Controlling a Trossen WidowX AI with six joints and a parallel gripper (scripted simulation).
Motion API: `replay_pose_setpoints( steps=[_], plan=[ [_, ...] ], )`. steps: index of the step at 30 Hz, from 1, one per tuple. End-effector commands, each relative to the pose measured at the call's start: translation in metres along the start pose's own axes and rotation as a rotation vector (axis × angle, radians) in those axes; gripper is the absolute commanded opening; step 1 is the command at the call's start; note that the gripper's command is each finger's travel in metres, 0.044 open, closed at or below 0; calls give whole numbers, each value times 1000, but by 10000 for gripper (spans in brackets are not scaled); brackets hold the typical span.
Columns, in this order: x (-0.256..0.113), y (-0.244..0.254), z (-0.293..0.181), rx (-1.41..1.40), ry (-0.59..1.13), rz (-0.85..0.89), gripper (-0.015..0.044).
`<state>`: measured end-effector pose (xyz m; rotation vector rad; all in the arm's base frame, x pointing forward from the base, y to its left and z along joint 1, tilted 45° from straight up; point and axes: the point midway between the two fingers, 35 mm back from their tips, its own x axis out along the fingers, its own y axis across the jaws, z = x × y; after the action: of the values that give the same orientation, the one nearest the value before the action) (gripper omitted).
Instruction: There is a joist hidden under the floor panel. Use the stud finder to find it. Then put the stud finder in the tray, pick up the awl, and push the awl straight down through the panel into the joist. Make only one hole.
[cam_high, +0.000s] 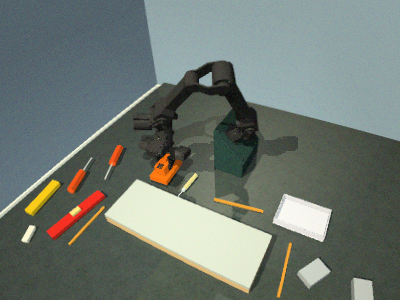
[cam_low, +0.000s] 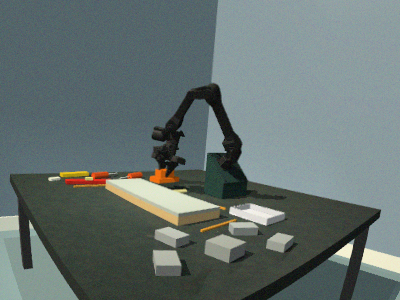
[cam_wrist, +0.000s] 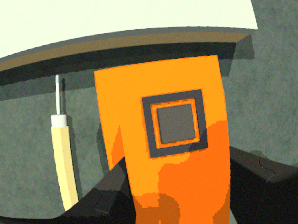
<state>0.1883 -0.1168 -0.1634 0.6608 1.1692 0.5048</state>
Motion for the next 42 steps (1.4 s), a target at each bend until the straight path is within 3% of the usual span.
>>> replay_pose_setpoints(
  steps=[1, 7, 14, 42],
  plan=[
    [-30, -4, 11, -12, -11, -17, 0],
    [-63, 0, 16, -12, -11, -16, 0],
    [-63, -5, 27, -7, -10, -20, 0],
    [-42, -26, 165, 40, -18, -34, 0]
  ],
)
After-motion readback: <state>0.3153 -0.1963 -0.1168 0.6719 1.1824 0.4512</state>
